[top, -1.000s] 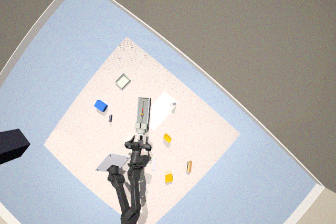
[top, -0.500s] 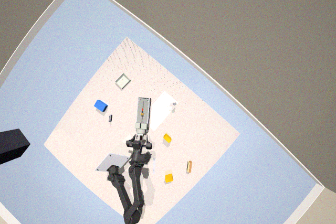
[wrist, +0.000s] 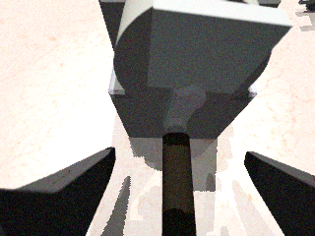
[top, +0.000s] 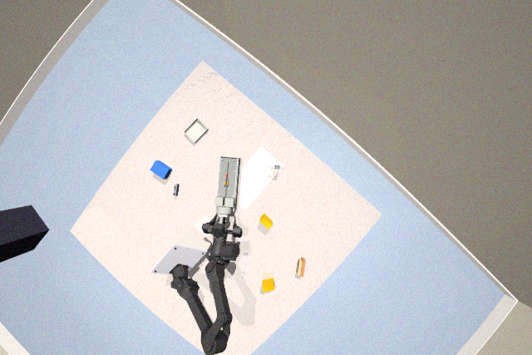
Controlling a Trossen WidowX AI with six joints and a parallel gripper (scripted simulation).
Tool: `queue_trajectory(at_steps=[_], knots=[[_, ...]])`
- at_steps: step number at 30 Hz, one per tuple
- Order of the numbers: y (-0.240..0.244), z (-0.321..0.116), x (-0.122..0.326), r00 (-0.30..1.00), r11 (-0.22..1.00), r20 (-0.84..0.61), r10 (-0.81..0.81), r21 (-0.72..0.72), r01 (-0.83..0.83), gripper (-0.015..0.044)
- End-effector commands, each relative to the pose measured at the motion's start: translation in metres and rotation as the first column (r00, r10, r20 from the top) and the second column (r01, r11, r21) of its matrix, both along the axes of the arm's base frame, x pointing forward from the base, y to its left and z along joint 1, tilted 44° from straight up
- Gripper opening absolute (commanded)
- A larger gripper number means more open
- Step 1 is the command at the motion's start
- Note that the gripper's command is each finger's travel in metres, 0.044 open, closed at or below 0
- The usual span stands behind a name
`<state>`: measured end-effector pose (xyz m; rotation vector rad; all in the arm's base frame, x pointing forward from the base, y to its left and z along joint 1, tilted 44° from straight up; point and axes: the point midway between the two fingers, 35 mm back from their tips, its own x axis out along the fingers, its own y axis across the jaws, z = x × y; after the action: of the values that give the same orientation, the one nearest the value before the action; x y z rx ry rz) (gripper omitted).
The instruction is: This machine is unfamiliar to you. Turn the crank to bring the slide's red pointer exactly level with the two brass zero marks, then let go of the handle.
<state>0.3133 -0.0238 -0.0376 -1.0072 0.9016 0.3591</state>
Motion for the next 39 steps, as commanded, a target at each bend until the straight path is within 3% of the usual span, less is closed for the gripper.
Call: queue_trajectory(at_steps=[1,2,19,39], knots=[[-0.0027,-0.0062,-0.0029,1.000,1.000,-0.010,0.005,0.000,-0.005,0.0440],[-0.0027,-0.0062,-0.0029,1.000,1.000,-0.010,0.005,0.000,-0.005,0.0440],[-0.0027,-0.0062,-0.0029,1.000,1.000,-0.010,0.005,0.000,-0.005,0.0000],[0.0028,-0.0109,-0.0096,1.000,1.000,-0.010,0.006,0.000,-0.006,0.0000]])
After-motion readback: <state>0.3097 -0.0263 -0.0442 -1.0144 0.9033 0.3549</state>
